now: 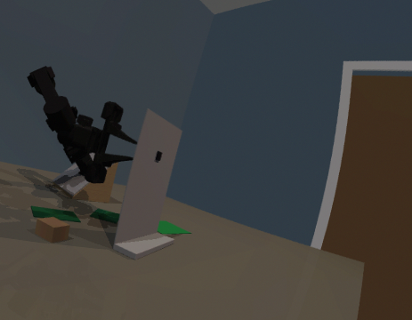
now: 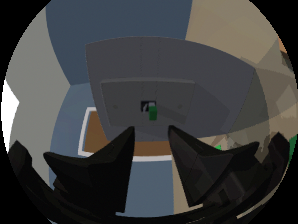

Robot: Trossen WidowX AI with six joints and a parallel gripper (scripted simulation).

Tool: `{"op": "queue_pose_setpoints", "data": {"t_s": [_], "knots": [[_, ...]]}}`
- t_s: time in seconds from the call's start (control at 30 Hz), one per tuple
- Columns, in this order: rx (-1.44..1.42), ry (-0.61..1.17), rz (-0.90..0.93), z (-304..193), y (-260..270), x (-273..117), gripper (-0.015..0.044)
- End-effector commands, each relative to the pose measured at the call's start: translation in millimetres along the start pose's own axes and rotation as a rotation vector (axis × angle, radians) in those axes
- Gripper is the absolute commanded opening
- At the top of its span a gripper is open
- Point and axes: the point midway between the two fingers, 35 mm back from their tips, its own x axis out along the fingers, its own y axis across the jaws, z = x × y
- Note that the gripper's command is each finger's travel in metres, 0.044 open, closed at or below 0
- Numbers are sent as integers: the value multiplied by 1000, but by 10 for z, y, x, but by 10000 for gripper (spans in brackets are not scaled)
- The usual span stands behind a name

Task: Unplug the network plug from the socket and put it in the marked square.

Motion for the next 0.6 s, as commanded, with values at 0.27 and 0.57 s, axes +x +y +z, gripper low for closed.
{"op": "queue_pose_setpoints", "data": {"t_s": [0.27,0.57], "knots": [[8,1,-5,39,-17,168,156],[8,0,-4,58,-18,283,156]]}}
